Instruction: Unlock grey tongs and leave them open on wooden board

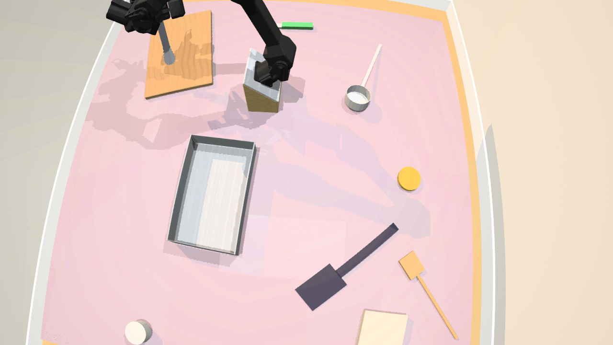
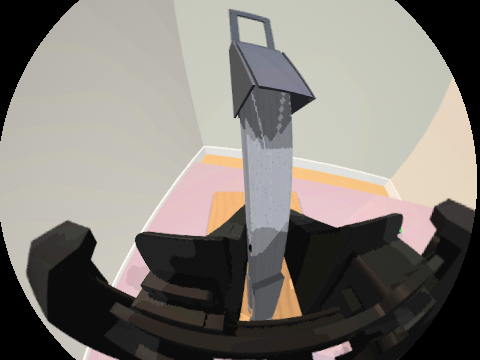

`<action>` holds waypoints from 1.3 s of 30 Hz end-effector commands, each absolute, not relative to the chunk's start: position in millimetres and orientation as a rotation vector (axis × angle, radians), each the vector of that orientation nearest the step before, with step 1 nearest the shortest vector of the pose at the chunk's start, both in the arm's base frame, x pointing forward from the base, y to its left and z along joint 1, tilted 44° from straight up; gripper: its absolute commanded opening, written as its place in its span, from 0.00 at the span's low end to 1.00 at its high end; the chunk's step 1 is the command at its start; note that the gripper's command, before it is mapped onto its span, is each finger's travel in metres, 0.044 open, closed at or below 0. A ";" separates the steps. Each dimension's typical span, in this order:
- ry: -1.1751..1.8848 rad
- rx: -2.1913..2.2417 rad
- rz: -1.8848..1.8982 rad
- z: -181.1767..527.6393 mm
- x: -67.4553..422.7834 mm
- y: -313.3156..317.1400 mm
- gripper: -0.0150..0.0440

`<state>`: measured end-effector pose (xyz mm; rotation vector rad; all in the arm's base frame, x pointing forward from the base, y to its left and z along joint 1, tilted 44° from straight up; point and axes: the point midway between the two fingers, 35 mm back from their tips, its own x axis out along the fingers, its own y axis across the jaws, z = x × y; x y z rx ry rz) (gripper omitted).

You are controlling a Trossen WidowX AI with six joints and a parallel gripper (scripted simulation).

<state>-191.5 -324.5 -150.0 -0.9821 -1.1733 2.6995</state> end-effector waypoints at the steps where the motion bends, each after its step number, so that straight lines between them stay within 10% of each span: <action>1: -1.166 -0.856 2.776 -137.2 -185.9 -327.8 0.00; 39: -1.149 -0.695 2.857 -123.3 -177.6 -326.8 0.00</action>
